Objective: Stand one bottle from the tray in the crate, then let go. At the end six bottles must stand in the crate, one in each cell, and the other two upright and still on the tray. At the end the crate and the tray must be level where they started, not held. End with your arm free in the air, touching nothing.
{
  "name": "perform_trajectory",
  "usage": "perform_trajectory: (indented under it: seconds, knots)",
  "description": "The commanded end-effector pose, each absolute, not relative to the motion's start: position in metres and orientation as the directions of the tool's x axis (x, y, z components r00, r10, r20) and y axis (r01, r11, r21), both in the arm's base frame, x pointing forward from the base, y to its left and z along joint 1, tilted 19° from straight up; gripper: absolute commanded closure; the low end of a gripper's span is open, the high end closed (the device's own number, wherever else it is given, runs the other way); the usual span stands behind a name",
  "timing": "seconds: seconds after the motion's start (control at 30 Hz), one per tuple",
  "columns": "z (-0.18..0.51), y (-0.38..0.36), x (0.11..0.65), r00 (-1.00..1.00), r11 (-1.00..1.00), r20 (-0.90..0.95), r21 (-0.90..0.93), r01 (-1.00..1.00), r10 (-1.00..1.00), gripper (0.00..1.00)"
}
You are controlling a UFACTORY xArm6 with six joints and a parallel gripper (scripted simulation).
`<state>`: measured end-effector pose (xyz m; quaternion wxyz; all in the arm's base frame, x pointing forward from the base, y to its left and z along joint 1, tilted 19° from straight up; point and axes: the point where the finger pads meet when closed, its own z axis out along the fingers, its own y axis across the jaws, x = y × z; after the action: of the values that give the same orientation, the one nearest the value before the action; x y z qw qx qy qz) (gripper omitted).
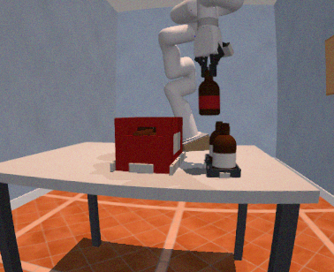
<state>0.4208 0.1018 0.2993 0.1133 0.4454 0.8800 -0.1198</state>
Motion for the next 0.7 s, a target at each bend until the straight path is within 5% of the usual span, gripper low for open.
perform_trajectory:
  seconds: [0.0, 0.67]
  knots:
    - [0.304, 0.093, 0.421, -0.577, 0.575, -0.307, -0.106, 0.811, 0.757, 1.0]
    - [0.316, 0.056, 0.421, -0.577, 0.575, -0.307, -0.106, 0.811, 0.757, 1.0]
